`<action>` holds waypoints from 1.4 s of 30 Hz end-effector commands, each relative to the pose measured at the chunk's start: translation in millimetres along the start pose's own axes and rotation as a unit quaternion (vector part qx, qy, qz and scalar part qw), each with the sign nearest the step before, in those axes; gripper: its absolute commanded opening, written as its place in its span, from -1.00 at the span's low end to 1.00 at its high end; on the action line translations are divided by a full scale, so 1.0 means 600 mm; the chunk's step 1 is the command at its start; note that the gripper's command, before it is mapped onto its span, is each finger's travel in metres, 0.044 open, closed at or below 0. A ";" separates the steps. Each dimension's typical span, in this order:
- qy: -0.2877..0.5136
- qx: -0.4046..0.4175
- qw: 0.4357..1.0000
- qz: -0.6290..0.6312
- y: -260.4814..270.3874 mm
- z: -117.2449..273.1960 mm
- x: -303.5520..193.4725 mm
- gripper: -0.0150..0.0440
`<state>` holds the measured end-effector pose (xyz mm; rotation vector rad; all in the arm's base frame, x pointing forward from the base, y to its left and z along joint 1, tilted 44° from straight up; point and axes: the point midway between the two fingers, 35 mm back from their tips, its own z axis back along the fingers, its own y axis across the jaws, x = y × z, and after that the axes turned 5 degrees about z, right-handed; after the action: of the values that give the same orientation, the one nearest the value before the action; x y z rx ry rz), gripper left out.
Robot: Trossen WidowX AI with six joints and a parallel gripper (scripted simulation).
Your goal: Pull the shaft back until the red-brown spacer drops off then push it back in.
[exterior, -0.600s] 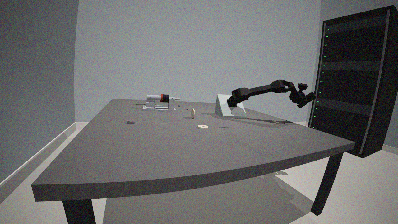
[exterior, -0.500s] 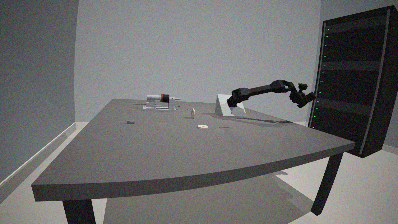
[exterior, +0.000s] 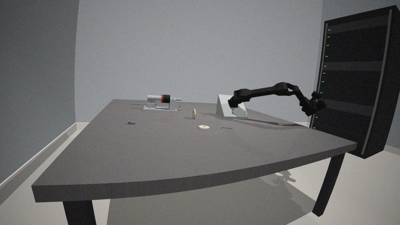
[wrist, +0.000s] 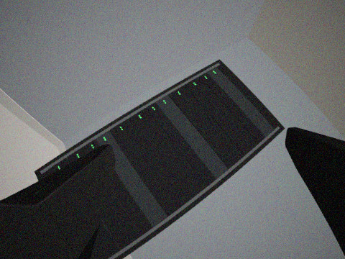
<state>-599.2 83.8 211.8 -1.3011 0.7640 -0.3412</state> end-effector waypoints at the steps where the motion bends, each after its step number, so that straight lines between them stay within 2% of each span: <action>1: 0.059 0.016 0.998 -0.031 -0.012 0.068 -0.046 1.00; 11: 0.192 0.035 0.976 -0.096 -0.049 0.234 -0.126 1.00; 21: 0.322 0.029 0.933 -0.156 -0.101 0.407 -0.171 1.00; 32: 0.454 -0.004 0.865 -0.213 -0.170 0.597 -0.179 1.00; 42: 0.563 -0.053 0.783 -0.257 -0.226 0.775 -0.150 1.00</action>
<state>-359.2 426.9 391.4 -1.3131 1.3499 -1.5412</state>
